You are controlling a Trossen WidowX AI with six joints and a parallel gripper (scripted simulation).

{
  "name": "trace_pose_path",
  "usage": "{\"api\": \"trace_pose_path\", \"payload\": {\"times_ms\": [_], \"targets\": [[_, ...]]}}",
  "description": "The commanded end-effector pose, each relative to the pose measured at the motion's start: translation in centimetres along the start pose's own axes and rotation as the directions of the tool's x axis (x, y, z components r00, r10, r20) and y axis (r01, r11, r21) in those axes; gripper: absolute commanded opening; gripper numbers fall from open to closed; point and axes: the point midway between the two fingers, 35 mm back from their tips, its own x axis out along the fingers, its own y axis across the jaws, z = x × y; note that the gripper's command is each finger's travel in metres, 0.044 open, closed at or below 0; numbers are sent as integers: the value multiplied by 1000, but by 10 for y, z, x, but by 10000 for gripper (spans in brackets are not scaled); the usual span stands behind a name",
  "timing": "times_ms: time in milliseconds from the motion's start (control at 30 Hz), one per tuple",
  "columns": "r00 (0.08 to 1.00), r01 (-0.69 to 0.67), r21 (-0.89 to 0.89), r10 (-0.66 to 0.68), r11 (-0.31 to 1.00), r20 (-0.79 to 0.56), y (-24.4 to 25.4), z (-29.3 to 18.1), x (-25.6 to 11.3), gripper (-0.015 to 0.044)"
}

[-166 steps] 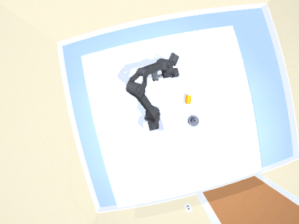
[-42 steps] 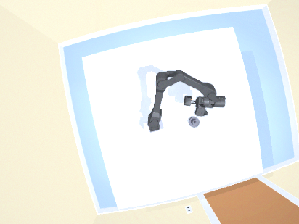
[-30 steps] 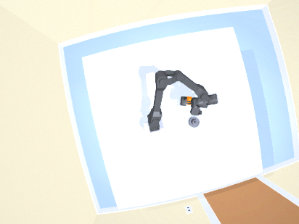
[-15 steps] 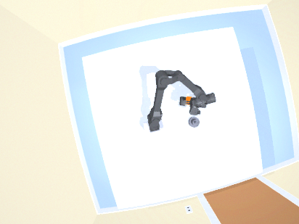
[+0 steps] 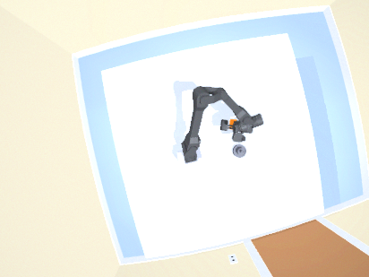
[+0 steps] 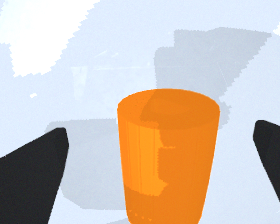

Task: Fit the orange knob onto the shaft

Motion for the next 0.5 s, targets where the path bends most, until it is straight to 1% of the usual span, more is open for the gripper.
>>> {"api": "trace_pose_path", "payload": {"times_ms": [0,233,267,467], "targets": [[1000,3,9,-3,1000,-3,-1,1,4,440],[1000,3,9,-3,1000,-3,-1,1,4,256],[1000,3,9,-3,1000,-3,-1,1,4,240],[1000,3,9,-3,1000,-3,-1,1,4,240]]}}
